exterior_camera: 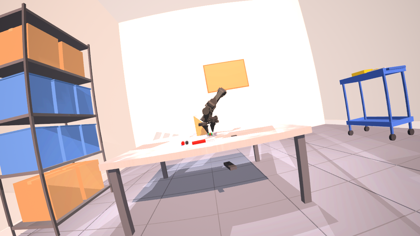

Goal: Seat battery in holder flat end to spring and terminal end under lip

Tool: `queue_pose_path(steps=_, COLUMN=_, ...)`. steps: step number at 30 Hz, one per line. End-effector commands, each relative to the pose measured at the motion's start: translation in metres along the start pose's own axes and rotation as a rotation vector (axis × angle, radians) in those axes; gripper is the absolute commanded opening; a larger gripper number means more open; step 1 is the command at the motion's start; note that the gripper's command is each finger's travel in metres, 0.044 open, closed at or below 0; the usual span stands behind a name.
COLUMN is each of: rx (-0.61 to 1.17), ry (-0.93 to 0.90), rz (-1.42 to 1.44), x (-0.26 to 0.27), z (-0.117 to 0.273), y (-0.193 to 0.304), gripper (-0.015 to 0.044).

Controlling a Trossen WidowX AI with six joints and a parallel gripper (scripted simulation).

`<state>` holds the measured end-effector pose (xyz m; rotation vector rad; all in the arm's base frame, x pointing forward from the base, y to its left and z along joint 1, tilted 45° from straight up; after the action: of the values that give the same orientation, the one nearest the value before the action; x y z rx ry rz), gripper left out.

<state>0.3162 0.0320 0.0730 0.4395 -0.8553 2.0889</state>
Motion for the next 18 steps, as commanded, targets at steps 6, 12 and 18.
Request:
queue_pose_path(steps=6, rx=-0.014, ry=0.016, rz=0.014, x=-0.001, z=0.068, y=0.001, gripper=0.044)
queue_pose_path(steps=12, rx=-0.014, ry=0.016, rz=0.014, x=-0.002, z=0.069, y=0.002, gripper=0.044)
queue_pose_path(steps=18, rx=-0.014, ry=0.016, rz=0.014, x=-0.002, z=0.069, y=0.002, gripper=0.044)
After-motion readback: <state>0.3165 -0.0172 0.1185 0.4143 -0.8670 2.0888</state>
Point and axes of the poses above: the point midway between the two fingers, 35 mm back from their tips, its own z axis back along the fingers, its own x axis across the jaws, y = z × x, the point moved 10 cm from there along z, back along the fingers, and after that the axes turned 6 degrees about -z, right-handed, at the moved point
